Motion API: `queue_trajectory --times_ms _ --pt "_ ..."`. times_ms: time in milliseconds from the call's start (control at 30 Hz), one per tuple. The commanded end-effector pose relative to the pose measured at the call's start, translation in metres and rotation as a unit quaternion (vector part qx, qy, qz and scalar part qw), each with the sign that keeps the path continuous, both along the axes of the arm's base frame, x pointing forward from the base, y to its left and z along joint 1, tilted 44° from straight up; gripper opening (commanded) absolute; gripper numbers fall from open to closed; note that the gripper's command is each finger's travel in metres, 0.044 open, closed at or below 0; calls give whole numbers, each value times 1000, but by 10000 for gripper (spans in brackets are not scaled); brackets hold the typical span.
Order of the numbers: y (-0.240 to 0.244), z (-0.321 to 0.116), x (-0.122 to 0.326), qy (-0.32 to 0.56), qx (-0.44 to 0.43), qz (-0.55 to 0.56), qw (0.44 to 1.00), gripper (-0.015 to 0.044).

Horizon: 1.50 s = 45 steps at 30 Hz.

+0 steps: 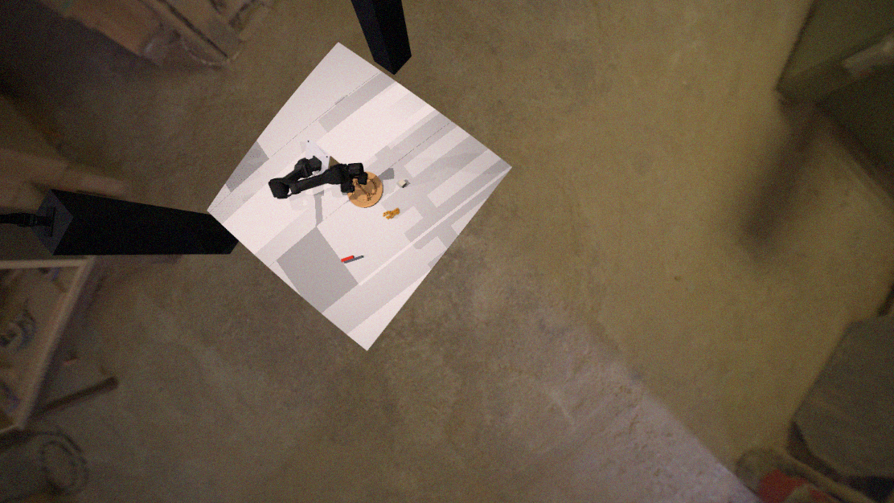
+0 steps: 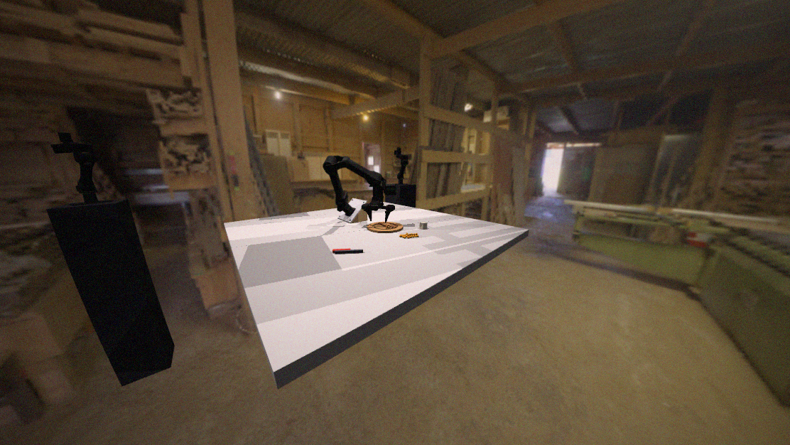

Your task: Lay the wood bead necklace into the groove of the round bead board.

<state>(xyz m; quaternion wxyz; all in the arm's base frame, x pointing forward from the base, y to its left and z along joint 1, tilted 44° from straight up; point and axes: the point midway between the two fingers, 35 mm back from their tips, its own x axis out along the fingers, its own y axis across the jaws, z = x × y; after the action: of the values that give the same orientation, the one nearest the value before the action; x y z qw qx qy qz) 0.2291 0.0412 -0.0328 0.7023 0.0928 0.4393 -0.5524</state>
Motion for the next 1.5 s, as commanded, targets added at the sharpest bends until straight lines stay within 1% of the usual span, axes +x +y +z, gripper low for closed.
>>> queue_trajectory --times_ms 0,400,467,600,700,800,900,1033,1100,1133,1467 --pt "1 0 0 0 1 -1 1000 440" --pt "1 0 0 0 1 -1 1000 440" --pt "2 1 4 20 1 20 1000 387" --pt "10 4 28 138 1 143 980 282" --pt "15 7 47 228 1 238 944 204" --pt "18 10 65 313 0 327 891 125" --pt "21 13 83 394 -1 411 822 120" --pt "23 18 106 489 -2 511 707 120" --pt "24 20 116 528 -3 551 647 120" --pt "24 21 119 538 -3 561 630 120" --pt "24 21 120 541 -3 564 624 120"
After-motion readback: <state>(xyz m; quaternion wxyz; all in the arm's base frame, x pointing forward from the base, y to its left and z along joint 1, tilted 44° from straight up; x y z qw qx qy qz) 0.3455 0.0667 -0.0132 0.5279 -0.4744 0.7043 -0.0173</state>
